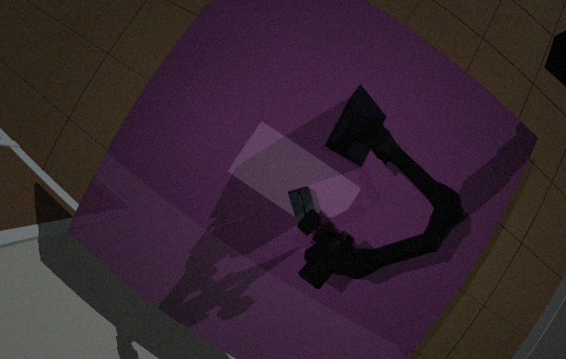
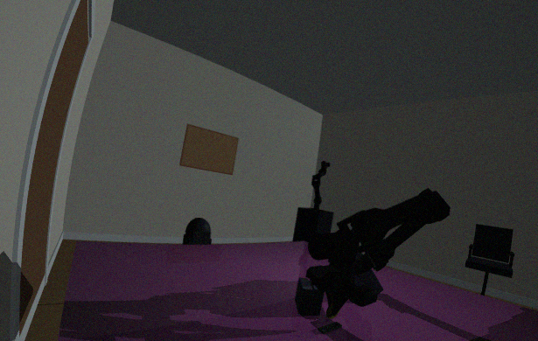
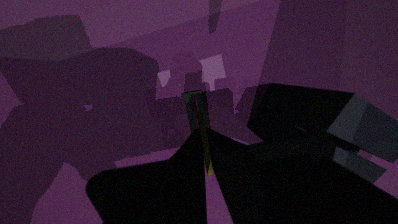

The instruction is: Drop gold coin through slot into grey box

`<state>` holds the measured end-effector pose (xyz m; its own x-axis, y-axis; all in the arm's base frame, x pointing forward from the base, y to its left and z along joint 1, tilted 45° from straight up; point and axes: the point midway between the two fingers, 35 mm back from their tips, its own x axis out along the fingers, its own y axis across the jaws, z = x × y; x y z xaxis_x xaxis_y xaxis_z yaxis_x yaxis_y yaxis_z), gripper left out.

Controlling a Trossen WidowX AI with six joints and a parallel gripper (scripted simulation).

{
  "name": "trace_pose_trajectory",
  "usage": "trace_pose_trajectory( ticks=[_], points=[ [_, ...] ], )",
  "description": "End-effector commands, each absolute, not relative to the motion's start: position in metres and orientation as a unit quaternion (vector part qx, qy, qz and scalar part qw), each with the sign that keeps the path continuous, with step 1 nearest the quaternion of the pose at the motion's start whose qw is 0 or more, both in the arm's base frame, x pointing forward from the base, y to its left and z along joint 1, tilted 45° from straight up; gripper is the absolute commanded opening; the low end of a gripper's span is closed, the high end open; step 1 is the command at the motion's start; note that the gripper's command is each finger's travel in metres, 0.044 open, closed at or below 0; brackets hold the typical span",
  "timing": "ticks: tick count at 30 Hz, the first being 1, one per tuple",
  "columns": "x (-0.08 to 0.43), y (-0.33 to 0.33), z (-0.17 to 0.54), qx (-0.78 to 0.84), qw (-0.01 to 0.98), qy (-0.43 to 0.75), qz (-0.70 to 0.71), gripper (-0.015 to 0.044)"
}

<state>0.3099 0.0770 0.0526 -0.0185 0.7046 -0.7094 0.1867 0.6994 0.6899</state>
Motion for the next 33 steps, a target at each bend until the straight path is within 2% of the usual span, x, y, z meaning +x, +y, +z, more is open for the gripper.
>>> trace_pose_trajectory(
  ticks=[1, 25, 33],
  points=[
    [0.313, 0.067, 0.062, 0.324, 0.624, 0.680, 0.209, 0.0000],
    [0.309, 0.031, 0.100, 0.323, 0.624, 0.679, 0.212, 0.0000],
    [0.311, 0.030, 0.099, 0.244, 0.659, 0.648, 0.294, 0.0000]
  ],
)
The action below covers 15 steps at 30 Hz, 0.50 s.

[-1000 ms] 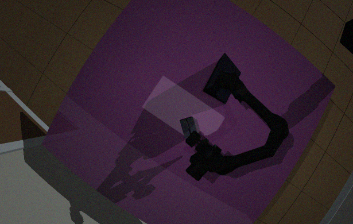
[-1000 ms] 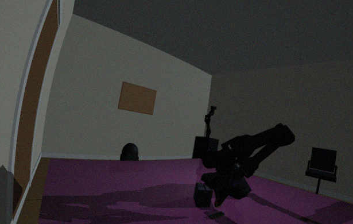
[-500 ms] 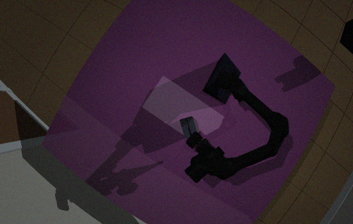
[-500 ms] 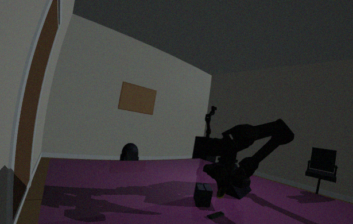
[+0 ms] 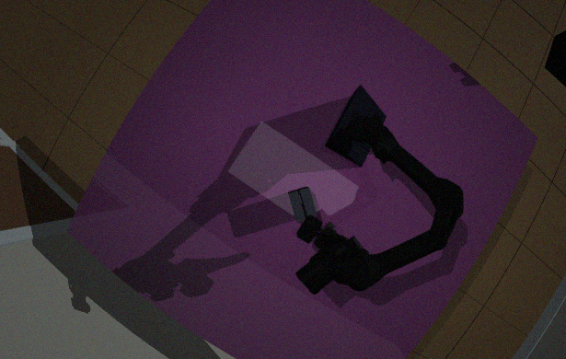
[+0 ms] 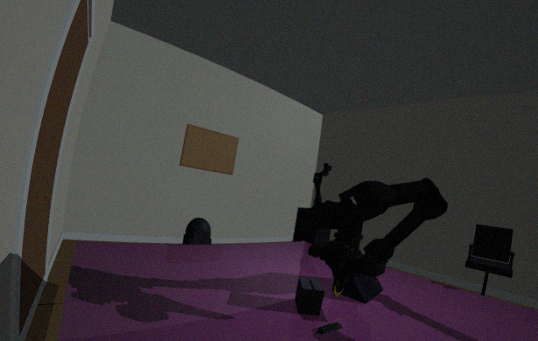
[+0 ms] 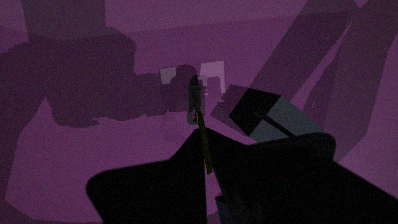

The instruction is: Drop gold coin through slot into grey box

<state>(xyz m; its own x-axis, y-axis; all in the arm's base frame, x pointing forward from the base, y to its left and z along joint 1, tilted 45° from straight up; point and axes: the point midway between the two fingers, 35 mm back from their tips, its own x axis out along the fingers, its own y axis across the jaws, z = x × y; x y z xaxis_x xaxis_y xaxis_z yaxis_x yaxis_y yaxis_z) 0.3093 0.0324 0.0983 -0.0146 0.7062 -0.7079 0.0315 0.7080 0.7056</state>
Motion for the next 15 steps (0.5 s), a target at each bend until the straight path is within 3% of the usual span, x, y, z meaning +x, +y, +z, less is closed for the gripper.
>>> trace_pose_trajectory(
  ticks=[1, 15],
  points=[
    [0.3112, 0.0304, 0.0989, 0.233, 0.663, 0.643, 0.305, 0.0000],
    [0.3145, 0.0286, 0.0973, 0.071, 0.699, 0.554, 0.447, 0.0000]
  ],
)
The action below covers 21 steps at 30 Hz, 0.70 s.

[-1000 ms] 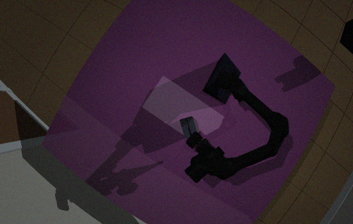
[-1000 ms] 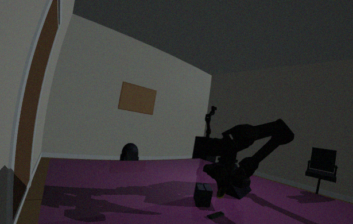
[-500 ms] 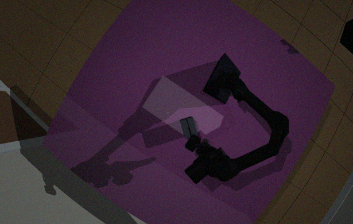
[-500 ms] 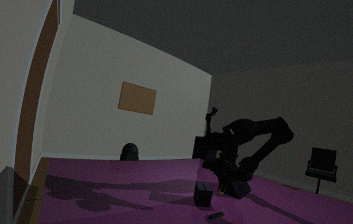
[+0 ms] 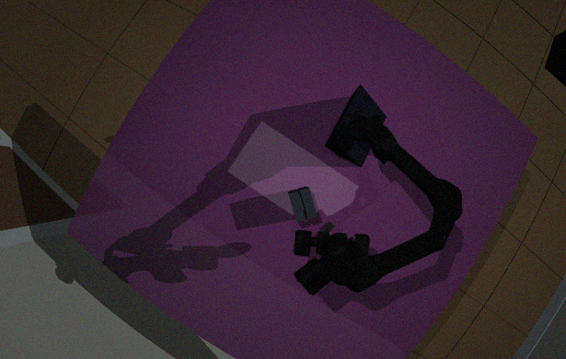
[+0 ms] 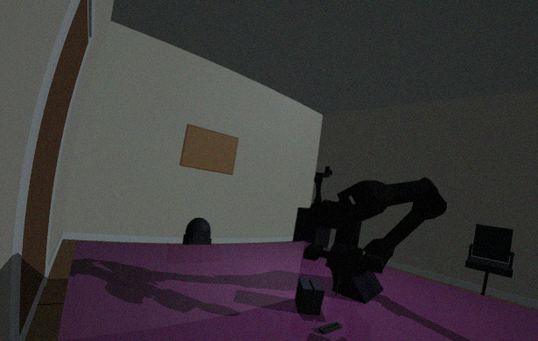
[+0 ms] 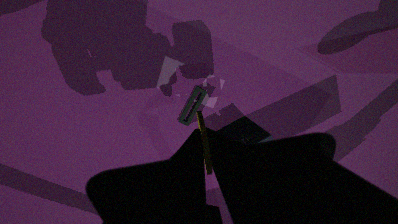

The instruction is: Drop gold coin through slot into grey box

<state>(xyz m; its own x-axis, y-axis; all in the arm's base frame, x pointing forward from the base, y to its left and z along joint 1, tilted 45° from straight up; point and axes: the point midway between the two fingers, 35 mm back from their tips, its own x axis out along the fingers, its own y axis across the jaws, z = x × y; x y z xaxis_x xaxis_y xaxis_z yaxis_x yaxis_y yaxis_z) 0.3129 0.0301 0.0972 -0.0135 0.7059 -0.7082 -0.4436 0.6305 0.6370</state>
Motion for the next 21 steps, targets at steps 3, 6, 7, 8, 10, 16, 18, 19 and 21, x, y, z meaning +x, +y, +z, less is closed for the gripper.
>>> trace_pose_trajectory(
  ticks=[3, 6, 7, 8, 10, 16, 18, 19, 21],
  points=[
    [0.315, 0.028, 0.097, 0.036, 0.702, 0.530, 0.474, 0.0000],
    [0.316, 0.028, 0.097, 0.000, 0.703, 0.505, 0.501, 0.0000],
    [0.316, 0.028, 0.097, -0.010, 0.703, 0.499, 0.507, 0.0000],
    [0.316, 0.028, 0.097, -0.015, 0.703, 0.494, 0.512, 0.0000],
    [0.316, 0.028, 0.096, -0.017, 0.703, 0.493, 0.513, 0.0000],
    [0.316, 0.026, 0.095, -0.018, 0.703, 0.493, 0.513, 0.0000],
    [0.315, 0.023, 0.092, -0.018, 0.703, 0.493, 0.512, 0.0000],
    [0.314, 0.021, 0.090, -0.018, 0.703, 0.494, 0.512, 0.0000],
    [0.313, 0.017, 0.087, -0.019, 0.703, 0.494, 0.511, 0.0000]
  ],
)
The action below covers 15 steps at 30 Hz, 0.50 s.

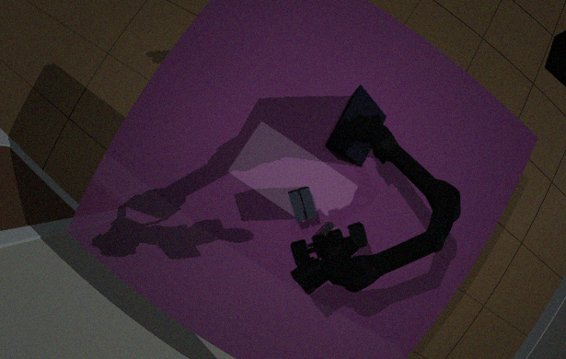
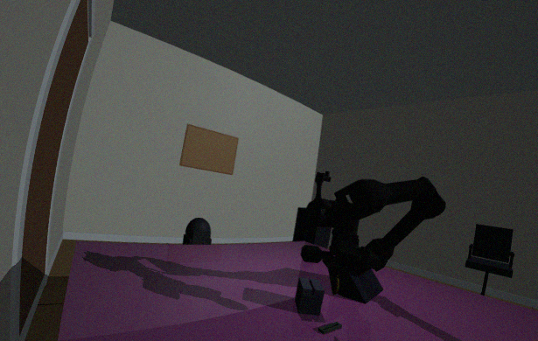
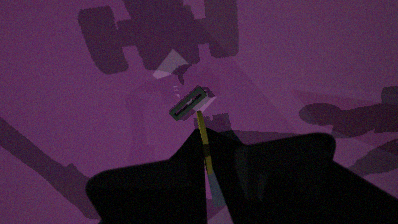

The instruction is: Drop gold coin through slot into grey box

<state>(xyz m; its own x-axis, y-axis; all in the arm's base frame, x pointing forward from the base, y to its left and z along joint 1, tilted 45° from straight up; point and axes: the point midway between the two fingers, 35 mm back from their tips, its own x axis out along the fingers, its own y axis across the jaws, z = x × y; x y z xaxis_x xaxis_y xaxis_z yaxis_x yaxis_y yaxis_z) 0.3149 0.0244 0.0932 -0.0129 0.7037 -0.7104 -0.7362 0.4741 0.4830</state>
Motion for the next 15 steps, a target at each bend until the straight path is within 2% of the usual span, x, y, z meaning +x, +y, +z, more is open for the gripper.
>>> trace_pose_trajectory(
  ticks=[1, 15],
  points=[
    [0.312, 0.015, 0.085, -0.019, 0.703, 0.494, 0.511, 0.0000],
    [0.300, -0.010, 0.061, -0.020, 0.703, 0.496, 0.509, 0.0000]
  ],
)
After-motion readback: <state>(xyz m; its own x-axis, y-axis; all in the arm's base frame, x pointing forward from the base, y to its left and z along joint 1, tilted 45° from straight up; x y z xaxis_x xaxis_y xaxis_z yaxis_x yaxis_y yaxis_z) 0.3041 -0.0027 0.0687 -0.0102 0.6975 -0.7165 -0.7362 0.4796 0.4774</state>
